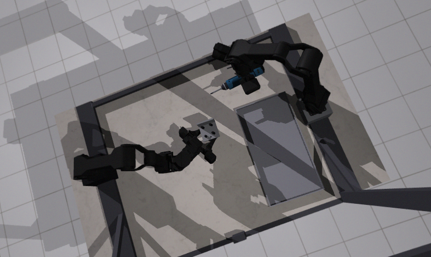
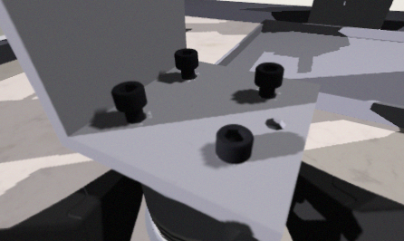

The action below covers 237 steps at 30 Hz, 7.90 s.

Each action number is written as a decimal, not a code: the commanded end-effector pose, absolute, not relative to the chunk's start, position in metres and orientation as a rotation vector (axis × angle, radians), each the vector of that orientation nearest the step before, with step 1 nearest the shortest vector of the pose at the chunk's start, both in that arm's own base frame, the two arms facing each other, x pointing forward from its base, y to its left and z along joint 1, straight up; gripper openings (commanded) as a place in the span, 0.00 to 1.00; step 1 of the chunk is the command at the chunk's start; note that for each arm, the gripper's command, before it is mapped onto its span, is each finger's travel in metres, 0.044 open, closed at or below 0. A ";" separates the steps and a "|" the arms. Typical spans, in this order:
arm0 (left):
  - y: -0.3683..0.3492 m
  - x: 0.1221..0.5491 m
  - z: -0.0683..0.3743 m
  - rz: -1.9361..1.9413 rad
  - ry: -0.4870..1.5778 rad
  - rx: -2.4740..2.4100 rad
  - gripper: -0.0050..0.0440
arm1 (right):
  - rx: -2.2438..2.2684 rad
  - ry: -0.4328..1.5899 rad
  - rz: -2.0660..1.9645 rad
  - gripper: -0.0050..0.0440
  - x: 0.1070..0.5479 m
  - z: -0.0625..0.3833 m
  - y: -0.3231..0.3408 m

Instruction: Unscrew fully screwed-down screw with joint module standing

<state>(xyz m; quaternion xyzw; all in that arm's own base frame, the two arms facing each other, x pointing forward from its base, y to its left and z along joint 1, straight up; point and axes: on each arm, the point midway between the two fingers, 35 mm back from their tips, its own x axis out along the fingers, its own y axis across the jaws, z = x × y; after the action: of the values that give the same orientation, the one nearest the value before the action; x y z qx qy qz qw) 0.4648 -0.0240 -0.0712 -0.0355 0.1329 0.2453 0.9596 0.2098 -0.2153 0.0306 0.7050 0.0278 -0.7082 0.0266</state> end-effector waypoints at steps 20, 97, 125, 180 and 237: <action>-0.025 0.468 -0.063 0.495 0.252 -0.082 0.60 | 2.202 0.064 -2.148 0.43 0.244 0.144 -0.145; -0.025 0.468 -0.063 0.495 0.252 -0.082 0.60 | 0.398 0.212 -0.686 0.43 0.271 0.145 -0.037; -0.025 0.468 -0.063 0.495 0.252 -0.082 0.60 | 0.009 -0.005 -0.134 0.43 0.298 0.197 -0.026; -0.025 0.468 -0.063 0.495 0.252 -0.082 0.60 | -0.006 -0.016 -0.121 0.43 0.356 0.184 -0.035; -0.025 0.468 -0.063 0.495 0.252 -0.082 0.60 | -0.006 -0.043 -0.120 0.43 0.416 0.173 -0.044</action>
<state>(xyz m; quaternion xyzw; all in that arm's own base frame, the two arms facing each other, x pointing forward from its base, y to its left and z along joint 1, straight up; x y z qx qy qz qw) 0.4648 -0.0240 -0.0712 -0.0355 0.1329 0.2453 0.9596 0.4137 -0.0437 0.1646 -0.0002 -0.0011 -0.0616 0.9981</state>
